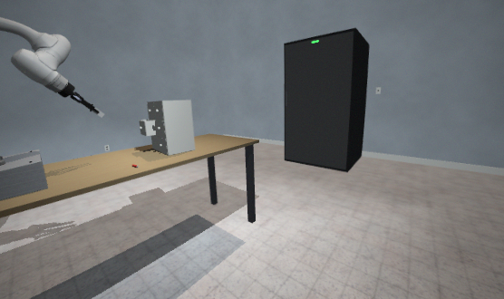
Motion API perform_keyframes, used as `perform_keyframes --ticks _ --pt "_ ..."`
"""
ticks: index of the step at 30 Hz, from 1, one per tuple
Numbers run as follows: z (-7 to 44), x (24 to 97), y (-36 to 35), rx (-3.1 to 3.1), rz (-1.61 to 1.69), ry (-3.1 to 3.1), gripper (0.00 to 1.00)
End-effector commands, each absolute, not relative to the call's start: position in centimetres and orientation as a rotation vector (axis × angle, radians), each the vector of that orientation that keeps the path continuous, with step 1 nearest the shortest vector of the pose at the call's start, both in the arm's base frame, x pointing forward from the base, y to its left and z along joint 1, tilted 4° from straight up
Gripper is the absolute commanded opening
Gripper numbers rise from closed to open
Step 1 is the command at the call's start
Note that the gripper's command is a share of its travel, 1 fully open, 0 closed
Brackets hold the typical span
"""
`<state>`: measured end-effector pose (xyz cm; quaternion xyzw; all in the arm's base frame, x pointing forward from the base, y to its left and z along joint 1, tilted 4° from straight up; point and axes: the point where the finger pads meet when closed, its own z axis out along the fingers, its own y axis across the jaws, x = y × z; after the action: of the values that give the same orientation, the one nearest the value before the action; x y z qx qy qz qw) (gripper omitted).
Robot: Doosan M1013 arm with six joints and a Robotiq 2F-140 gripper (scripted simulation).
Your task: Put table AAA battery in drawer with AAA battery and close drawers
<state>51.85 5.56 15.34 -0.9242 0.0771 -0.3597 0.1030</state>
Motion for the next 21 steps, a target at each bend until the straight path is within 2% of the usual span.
perform_keyframes --ticks 1,9,21 --pt "15.62 51.90 5.67 -2.908 -0.697 0.272 0.20" --pt "15.62 51.90 5.67 -2.912 -0.597 0.260 0.20" --pt "15.62 51.90 5.67 -3.032 -0.144 0.295 0.20"
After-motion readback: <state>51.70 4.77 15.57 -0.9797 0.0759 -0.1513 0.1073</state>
